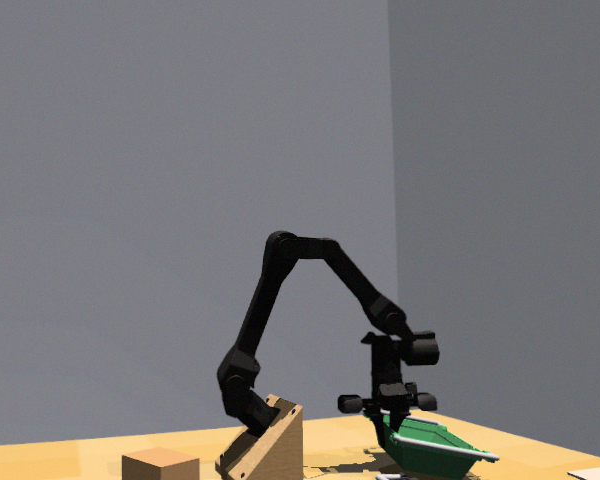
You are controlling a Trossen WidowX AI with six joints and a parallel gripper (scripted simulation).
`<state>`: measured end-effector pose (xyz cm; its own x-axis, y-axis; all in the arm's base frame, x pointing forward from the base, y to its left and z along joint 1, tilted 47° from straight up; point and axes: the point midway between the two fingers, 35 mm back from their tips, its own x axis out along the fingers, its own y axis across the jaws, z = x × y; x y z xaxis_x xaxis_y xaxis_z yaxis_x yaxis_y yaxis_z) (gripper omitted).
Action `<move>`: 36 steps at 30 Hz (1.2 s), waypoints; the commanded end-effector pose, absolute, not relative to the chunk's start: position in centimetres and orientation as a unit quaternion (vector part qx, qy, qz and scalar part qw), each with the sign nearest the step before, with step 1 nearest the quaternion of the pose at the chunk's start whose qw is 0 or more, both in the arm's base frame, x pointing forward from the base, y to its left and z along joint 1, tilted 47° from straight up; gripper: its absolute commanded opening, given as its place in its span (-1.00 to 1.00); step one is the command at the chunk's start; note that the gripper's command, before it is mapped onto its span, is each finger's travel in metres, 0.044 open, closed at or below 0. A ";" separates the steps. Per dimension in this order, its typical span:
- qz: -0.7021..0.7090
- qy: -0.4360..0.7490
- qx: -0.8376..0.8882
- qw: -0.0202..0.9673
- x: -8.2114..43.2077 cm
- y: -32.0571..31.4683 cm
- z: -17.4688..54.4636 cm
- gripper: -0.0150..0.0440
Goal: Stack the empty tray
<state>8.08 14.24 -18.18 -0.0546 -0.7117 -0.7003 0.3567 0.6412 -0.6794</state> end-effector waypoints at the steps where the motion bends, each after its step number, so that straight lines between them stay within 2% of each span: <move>1: -0.397 0.608 -0.143 0.672 8.2 16.4 -16.1 -0.49; 18: -0.397 0.609 -0.143 0.672 8.3 18.0 -14.6 -0.49; 36: -0.396 0.609 -0.141 0.673 10.1 24.0 -14.9 -0.49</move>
<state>9.68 22.46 -14.91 -0.0587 -0.7189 -0.6926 0.3529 0.6340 -0.6881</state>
